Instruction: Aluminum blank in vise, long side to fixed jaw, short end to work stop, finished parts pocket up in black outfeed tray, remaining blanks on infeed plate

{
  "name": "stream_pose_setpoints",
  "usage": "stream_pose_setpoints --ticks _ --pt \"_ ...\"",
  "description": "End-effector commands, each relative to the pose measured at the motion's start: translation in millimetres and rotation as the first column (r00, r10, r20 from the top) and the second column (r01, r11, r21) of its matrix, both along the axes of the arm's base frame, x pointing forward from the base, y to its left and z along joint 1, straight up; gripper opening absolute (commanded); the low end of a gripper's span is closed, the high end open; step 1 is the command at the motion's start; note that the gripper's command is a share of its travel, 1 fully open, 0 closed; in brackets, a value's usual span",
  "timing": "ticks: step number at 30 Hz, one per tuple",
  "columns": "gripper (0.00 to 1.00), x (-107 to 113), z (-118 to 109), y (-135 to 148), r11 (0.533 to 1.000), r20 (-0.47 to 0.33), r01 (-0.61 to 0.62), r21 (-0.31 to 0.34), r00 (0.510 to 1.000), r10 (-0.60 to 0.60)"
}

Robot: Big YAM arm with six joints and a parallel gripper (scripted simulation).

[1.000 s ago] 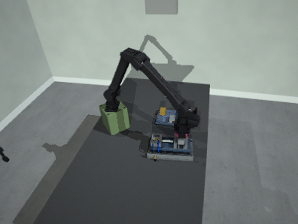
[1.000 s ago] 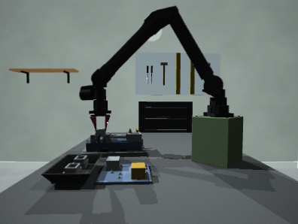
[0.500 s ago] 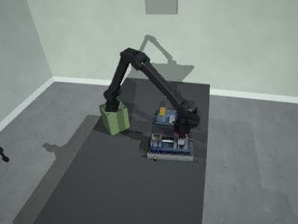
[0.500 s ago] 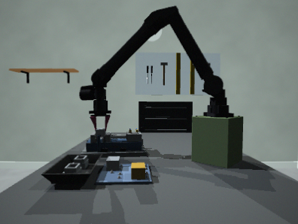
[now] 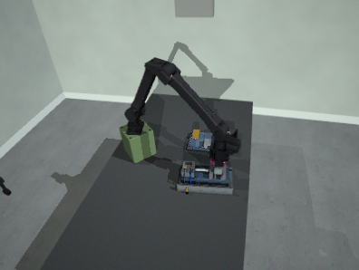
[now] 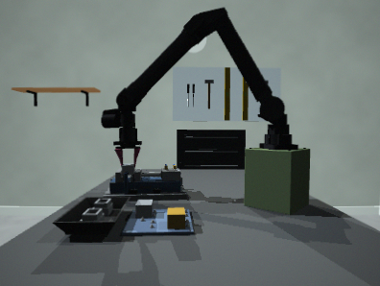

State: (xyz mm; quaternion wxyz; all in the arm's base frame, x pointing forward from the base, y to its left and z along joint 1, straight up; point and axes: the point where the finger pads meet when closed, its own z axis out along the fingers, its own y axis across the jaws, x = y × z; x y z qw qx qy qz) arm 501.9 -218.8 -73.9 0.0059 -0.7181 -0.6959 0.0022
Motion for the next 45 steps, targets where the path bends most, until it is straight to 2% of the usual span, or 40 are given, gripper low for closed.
stream_pose_setpoints --ticks 1,45 --pt "0.0 13.1 6.2 -0.8 1.0 0.029 0.006 -0.009 1.0 -0.005" --pt "0.0 15.6 4.2 -0.7 1.0 0.031 0.004 -0.01 1.0 -0.003"
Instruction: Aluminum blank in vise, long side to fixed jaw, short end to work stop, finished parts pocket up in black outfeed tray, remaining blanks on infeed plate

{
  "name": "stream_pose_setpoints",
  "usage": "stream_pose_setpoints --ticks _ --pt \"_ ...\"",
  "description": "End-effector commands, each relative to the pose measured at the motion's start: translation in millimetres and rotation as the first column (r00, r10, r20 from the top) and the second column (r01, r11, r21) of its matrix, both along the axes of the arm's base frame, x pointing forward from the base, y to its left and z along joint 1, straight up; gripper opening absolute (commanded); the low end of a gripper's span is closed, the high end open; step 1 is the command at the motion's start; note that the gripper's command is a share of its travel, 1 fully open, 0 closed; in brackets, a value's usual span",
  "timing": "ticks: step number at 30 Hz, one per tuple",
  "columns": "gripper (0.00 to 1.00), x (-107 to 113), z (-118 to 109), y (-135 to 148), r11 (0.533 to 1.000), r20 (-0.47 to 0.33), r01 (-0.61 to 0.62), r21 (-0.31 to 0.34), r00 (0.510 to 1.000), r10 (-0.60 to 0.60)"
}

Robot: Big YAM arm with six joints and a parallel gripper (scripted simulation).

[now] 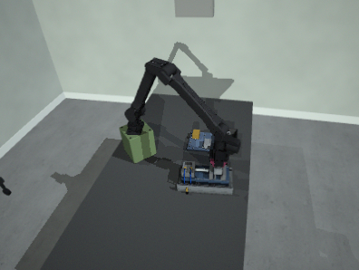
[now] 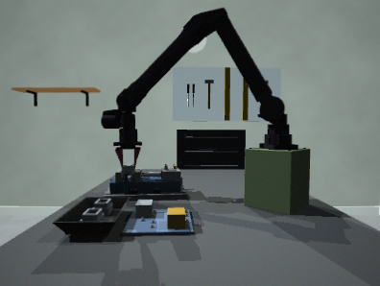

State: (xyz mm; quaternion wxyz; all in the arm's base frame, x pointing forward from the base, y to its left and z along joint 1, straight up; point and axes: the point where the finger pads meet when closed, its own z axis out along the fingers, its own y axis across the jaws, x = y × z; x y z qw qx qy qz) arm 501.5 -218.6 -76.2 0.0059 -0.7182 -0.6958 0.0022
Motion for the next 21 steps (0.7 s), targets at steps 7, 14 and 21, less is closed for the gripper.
stream_pose_setpoints --ticks 7,14,21 --pt "0.0 16.0 6.5 -0.9 1.0 0.031 0.003 -0.01 1.0 -0.003" --pt "0.0 16.0 6.5 -0.9 1.0 0.031 0.003 -0.01 1.0 -0.003" --pt "0.64 15.9 6.5 -0.8 1.0 0.031 0.003 -0.01 1.0 -0.003"
